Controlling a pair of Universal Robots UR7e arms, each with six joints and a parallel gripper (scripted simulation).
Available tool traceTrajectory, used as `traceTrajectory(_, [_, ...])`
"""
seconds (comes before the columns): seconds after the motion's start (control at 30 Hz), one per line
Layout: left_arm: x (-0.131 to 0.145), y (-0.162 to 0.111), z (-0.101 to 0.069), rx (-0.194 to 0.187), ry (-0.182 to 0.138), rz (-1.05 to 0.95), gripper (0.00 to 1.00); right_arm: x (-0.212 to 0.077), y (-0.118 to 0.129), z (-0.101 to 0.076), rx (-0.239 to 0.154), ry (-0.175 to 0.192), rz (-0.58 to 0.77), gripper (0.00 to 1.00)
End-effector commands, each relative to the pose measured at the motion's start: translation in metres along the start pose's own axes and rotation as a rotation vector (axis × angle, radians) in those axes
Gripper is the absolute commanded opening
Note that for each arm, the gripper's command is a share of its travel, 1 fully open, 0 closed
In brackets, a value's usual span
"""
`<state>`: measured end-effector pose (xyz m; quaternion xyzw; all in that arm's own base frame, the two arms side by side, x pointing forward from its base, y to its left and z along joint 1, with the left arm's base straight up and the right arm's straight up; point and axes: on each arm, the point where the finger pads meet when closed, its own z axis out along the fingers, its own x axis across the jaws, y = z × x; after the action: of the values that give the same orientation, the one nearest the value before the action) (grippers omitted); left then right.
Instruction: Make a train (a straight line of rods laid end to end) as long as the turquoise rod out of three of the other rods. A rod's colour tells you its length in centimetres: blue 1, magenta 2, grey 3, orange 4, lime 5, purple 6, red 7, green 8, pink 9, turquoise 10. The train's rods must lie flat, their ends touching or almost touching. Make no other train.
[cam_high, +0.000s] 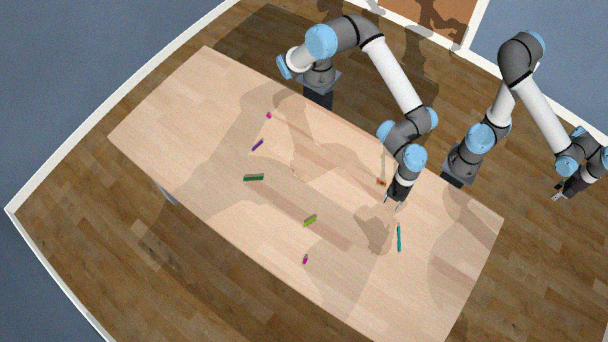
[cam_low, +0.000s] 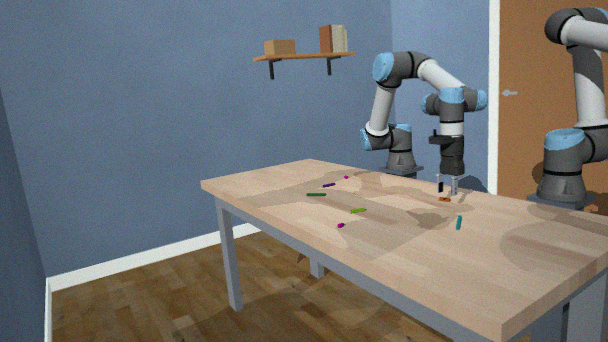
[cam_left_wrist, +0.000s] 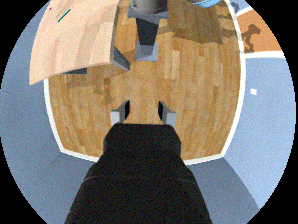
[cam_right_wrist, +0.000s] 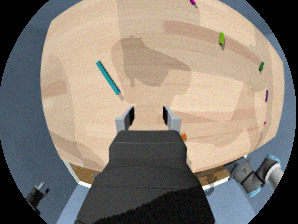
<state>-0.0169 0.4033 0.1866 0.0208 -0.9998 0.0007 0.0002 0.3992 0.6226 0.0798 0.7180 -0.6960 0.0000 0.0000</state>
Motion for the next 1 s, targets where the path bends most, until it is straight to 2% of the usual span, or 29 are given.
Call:
traceTrajectory(0.0, [0.000,0.000,0.000,-0.001,0.000,0.000,1.00,0.000,0.000,-0.001,0.001,-0.002,0.000,1.00])
traceTrajectory(0.63, [0.000,0.000,0.000,-0.001,0.000,0.000,1.00,0.001,-0.001,-0.002,0.001,-0.002,-0.003,1.00])
traceTrajectory(0.97, [0.000,0.000,0.000,-0.001,0.000,0.000,1.00,0.016,-0.011,-0.005,0.001,-0.002,-0.037,1.00])
